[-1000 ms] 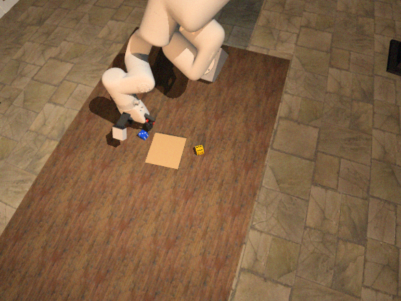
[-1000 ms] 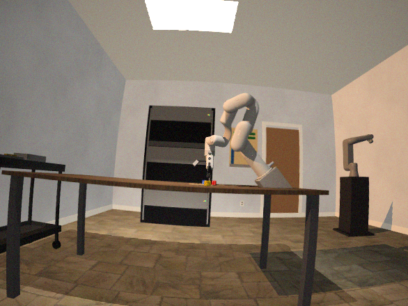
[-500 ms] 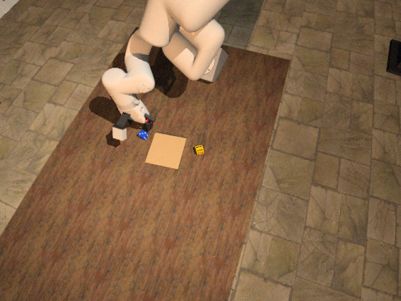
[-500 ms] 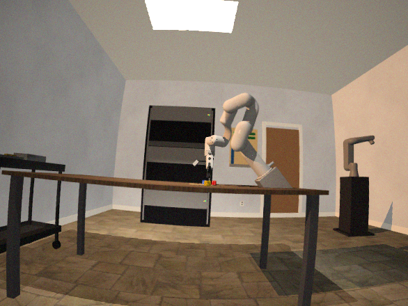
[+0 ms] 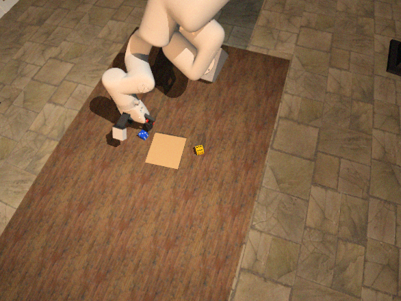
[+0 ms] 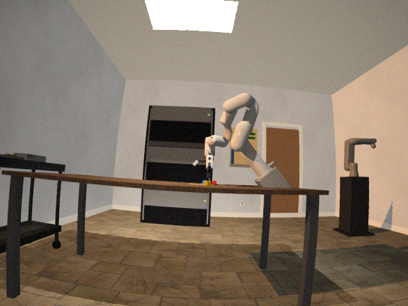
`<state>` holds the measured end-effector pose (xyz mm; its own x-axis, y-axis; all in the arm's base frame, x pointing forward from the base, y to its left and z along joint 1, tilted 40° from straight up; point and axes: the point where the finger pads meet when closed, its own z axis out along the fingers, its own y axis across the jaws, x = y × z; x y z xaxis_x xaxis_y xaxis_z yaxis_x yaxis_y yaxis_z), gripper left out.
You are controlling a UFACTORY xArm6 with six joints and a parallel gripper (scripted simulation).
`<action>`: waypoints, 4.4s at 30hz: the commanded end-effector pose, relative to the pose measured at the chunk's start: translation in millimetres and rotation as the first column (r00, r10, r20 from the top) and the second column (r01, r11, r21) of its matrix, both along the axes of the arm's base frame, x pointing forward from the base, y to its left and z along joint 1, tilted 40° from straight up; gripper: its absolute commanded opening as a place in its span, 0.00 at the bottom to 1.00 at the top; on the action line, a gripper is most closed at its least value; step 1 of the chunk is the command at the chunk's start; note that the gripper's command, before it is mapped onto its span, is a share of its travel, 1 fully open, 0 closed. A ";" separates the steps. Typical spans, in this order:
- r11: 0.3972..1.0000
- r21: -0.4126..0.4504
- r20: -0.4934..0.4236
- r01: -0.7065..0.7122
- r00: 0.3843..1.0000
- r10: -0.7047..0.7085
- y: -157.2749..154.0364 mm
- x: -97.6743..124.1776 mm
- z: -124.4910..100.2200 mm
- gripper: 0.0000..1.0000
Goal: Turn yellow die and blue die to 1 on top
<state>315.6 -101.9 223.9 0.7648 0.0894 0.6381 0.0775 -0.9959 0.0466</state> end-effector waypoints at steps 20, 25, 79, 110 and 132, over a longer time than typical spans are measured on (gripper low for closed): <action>1.000 -0.001 0.003 0.000 1.000 0.000 6.5 45.8 39.4 1.00; 1.000 -0.001 0.003 0.000 1.000 0.000 7.3 51.0 43.7 1.00; 1.000 -0.001 0.003 0.000 1.000 0.000 11.7 50.8 43.6 1.00; 1.000 -0.001 0.003 0.000 1.000 0.000 134.2 37.3 34.3 1.00; 1.000 -0.001 0.003 0.000 1.000 0.000 231.9 26.5 26.9 1.00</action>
